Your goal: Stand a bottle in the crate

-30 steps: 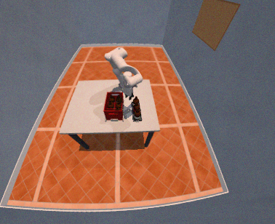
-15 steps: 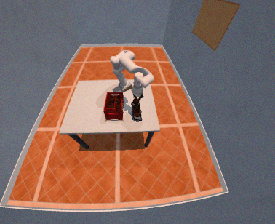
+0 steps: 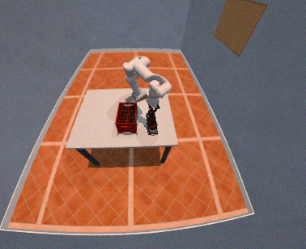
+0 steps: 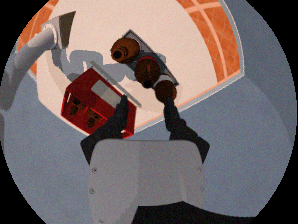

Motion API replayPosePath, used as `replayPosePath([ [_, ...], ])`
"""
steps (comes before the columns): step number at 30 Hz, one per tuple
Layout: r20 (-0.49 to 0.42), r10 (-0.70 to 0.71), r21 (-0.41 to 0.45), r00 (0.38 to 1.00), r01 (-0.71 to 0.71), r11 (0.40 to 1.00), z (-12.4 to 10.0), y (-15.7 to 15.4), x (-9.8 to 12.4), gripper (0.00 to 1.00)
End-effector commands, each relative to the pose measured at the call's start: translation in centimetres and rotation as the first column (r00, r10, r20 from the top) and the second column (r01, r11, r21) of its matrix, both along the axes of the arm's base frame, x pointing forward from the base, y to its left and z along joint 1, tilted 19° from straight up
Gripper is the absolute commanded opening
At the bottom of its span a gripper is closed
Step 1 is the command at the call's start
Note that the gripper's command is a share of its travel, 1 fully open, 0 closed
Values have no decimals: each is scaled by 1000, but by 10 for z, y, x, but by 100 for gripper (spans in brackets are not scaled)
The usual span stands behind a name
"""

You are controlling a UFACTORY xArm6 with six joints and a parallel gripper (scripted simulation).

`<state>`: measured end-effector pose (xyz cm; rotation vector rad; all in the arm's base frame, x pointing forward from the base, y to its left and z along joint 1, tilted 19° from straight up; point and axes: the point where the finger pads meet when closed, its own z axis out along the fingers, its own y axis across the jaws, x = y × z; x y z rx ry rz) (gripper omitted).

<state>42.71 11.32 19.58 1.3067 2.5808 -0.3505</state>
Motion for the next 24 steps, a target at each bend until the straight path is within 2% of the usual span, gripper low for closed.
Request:
replayPosePath([
  [1,3,1,1,1000,-1,1000,1,1,0,65],
  [24,3,1,1,1000,-1,1000,-12,-4,2,65],
])
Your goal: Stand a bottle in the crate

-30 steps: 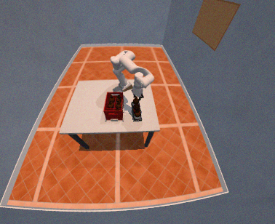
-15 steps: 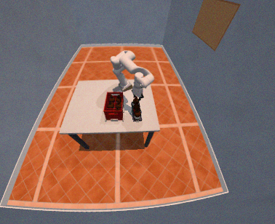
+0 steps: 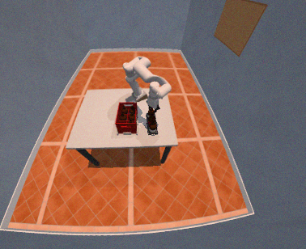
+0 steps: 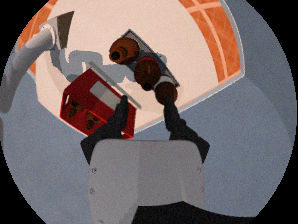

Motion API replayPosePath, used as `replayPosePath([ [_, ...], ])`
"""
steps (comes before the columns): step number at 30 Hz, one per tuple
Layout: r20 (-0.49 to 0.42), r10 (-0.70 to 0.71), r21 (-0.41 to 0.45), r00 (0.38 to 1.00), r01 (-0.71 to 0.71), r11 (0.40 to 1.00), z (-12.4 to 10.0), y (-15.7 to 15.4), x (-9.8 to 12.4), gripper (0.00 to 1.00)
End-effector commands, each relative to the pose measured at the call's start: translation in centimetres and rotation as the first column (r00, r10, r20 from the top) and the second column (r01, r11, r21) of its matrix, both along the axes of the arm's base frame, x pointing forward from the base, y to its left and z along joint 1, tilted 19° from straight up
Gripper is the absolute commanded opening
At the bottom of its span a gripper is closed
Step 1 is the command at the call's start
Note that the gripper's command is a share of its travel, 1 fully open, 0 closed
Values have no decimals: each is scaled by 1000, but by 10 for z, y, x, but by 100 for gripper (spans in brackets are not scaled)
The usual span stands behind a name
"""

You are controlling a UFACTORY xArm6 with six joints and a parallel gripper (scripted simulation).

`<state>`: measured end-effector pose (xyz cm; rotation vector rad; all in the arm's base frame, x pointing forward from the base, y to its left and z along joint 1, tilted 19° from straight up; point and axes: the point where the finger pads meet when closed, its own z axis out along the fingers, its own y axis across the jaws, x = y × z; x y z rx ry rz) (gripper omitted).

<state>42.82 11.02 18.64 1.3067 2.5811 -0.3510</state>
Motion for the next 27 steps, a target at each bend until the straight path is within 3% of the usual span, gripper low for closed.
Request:
replayPosePath([
  [1,3,1,1,1000,-1,1000,-4,-1,1,65],
  [27,3,1,1,1000,-1,1000,-30,-10,4,65],
])
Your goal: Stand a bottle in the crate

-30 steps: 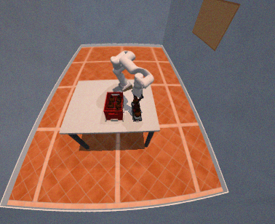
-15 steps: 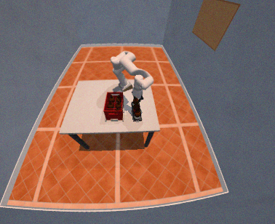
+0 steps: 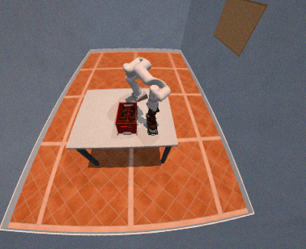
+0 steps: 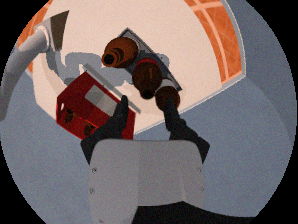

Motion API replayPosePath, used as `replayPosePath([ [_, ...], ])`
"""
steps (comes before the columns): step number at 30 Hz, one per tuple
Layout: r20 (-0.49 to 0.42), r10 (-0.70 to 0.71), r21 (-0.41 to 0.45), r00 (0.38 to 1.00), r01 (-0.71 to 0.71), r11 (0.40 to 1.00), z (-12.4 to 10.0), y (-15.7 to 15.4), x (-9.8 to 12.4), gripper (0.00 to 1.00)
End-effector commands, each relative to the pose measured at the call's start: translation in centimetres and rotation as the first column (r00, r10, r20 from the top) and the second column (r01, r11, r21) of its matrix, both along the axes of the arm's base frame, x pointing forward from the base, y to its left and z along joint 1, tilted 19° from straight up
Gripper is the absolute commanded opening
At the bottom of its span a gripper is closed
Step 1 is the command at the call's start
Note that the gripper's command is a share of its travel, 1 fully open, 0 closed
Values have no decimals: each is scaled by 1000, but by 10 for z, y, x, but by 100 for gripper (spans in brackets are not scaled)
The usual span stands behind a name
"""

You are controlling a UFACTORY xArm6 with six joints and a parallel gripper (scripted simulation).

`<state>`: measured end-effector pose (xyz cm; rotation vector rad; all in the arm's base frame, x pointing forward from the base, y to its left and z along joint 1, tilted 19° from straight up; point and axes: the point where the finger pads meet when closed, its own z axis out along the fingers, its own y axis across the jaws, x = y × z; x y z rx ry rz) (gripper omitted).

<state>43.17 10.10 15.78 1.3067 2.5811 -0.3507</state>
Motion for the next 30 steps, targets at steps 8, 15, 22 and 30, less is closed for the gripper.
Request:
replayPosePath([
  [8,3,1,1,1000,-1,1000,-5,-1,1,65],
  [15,3,1,1,1000,-1,1000,-5,-1,1,65],
  [22,3,1,1,1000,-1,1000,-5,-1,1,65],
  [30,3,1,1,1000,-1,1000,-5,-1,1,65],
])
